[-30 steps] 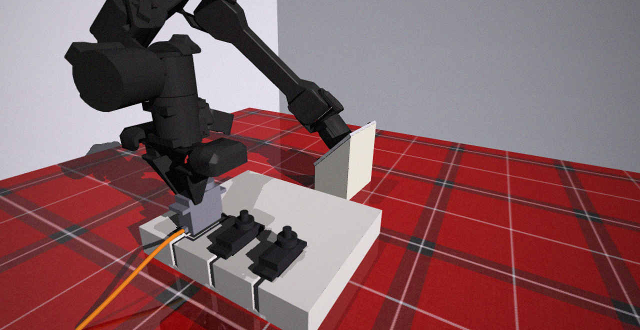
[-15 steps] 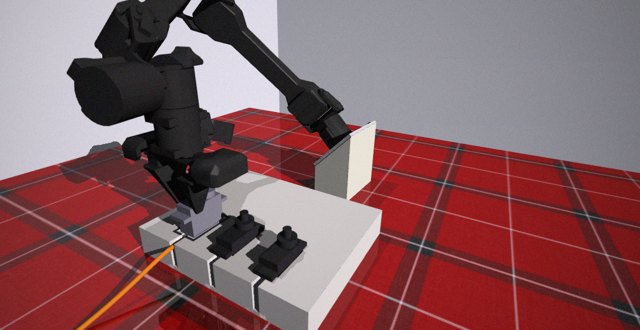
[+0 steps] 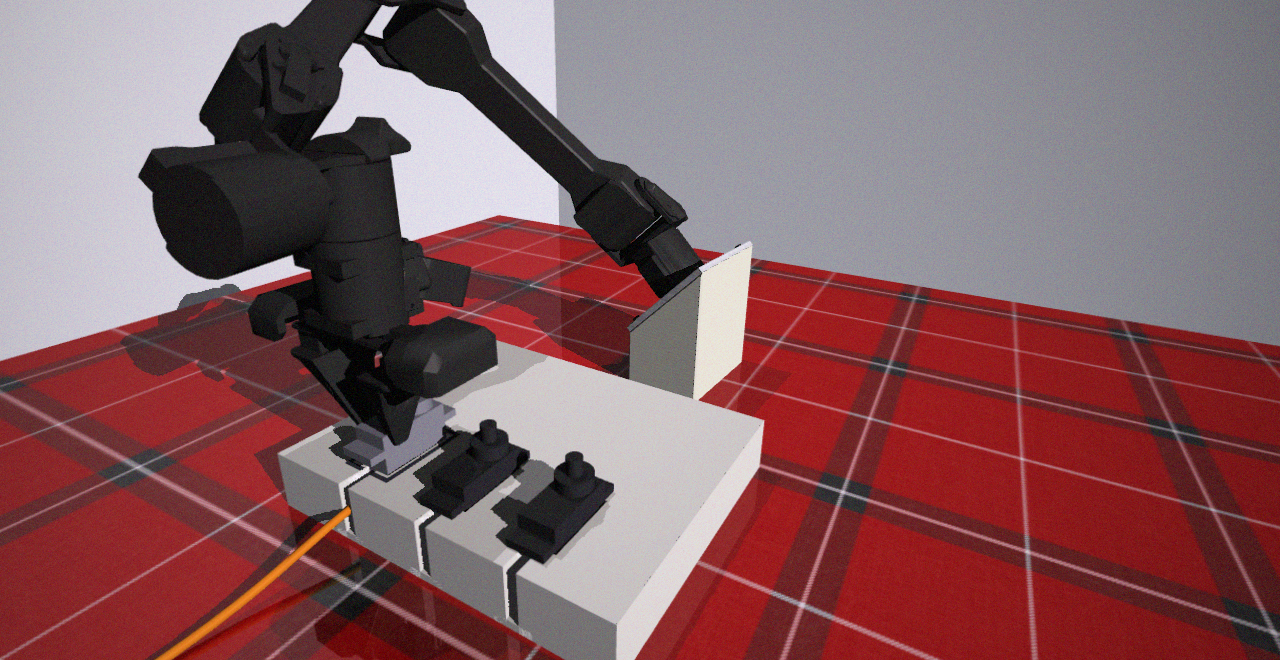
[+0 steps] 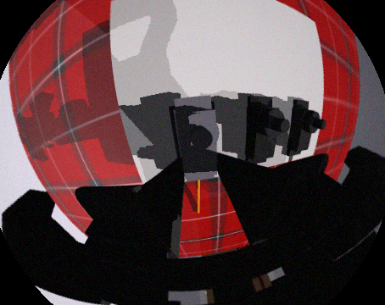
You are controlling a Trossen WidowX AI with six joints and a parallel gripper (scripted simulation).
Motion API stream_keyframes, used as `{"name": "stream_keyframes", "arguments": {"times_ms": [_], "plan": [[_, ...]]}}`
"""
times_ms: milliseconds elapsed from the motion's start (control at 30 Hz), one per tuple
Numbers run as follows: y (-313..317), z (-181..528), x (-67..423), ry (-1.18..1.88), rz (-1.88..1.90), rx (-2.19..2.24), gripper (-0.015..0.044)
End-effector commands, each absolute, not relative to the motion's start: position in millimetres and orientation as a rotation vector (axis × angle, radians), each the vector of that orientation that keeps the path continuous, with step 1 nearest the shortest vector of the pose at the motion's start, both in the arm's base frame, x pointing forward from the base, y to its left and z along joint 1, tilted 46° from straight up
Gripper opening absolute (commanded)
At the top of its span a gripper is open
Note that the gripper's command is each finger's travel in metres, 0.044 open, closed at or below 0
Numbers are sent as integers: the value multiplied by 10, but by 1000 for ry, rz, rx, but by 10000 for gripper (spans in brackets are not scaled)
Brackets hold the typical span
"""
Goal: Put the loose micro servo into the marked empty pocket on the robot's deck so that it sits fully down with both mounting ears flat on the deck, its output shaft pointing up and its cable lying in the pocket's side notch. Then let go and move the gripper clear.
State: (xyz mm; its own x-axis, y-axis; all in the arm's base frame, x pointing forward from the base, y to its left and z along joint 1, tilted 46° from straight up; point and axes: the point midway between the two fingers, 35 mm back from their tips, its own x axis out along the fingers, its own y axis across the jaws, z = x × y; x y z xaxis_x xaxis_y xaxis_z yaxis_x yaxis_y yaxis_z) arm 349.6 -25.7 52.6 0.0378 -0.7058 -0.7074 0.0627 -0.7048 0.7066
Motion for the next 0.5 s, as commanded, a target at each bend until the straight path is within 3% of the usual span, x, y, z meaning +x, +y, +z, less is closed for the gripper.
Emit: {"name": "stream_keyframes", "arguments": {"times_ms": [0, 400, 467], "plan": [[-279, 498, 3499, -644, -1717, 1739, 0], [-361, 418, 3503, -644, -1717, 1738, 0], [-345, 433, 3499, -644, -1717, 1738, 52]]}}
